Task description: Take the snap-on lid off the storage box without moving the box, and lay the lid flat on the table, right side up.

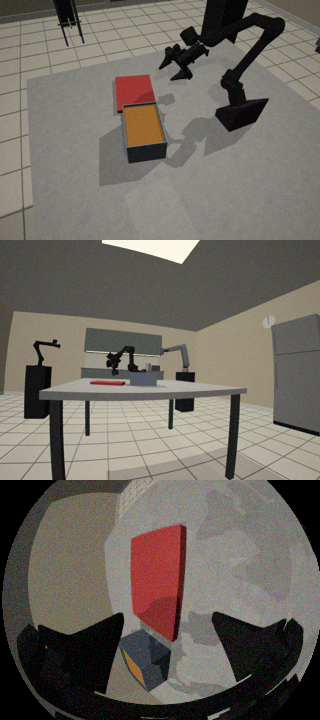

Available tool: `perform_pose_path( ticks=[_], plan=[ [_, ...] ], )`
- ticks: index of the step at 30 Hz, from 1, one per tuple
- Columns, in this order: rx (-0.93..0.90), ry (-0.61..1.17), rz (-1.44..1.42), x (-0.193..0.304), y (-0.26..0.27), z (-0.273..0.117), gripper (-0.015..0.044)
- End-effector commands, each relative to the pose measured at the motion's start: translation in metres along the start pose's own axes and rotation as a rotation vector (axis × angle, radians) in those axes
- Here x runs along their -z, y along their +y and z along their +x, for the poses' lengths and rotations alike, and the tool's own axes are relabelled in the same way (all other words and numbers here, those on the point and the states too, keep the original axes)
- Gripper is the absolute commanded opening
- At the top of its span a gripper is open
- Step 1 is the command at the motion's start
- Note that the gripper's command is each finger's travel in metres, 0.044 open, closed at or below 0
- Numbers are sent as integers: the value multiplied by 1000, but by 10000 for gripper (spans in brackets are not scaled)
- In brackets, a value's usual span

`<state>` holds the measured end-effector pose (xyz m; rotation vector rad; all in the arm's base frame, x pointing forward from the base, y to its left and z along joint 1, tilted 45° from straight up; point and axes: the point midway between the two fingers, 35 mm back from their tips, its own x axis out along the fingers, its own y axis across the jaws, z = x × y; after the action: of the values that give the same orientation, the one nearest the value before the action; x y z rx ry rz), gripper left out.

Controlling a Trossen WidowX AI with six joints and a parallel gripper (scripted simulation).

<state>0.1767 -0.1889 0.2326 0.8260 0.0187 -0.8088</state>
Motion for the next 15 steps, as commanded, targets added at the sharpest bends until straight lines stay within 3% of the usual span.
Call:
perform_pose_path(
  ticks=[1, 15],
  plan=[
    [-1, -4, 4, -1, 6, -9, 440],
    [-1, -3, 5, -1, 20, -34, 440]
  ],
)
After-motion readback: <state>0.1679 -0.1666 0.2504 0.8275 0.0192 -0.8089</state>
